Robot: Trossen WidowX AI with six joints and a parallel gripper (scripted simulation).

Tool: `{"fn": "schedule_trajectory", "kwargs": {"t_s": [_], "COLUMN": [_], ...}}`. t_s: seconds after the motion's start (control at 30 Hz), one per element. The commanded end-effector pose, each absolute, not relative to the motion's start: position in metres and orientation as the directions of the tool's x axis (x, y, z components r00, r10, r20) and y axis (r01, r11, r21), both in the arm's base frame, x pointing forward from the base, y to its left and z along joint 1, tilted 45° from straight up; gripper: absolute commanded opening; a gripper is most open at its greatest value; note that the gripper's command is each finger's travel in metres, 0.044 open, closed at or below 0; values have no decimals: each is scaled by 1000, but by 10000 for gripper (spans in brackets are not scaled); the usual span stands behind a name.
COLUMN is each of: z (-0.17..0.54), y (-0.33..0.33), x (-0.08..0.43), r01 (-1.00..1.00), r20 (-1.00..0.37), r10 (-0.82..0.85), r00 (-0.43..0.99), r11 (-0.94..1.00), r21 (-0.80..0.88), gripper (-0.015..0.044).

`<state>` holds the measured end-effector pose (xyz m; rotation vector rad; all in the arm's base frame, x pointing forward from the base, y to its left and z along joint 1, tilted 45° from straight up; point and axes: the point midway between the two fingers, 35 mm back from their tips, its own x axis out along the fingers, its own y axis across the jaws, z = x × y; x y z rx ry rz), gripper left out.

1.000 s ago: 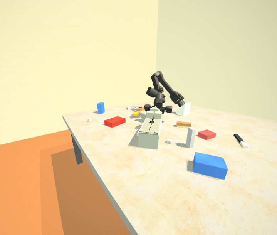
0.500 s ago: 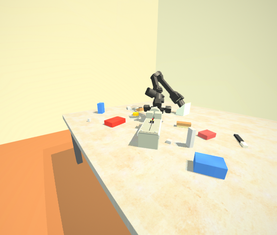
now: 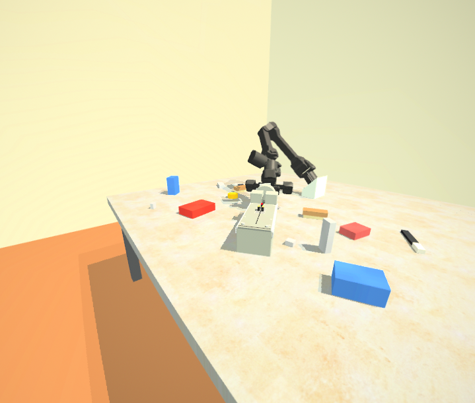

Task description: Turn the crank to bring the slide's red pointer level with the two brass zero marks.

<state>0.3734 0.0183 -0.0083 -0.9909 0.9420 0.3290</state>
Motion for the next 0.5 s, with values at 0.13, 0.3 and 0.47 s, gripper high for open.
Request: {"fn": "schedule_trajectory", "kwargs": {"t_s": [0.13,0.3,0.47], "z": [-4,-3,-3], "y": [12,12,12], "x": [380,380,380], "r01": [-608,-608,-608], "r20": [-789,-789,-789], "r10": [-177,-177,-177], "r00": [589,589,589], "r11": [546,546,546], "r21": [-576,-576,-576], "gripper": [0,0,0]}}
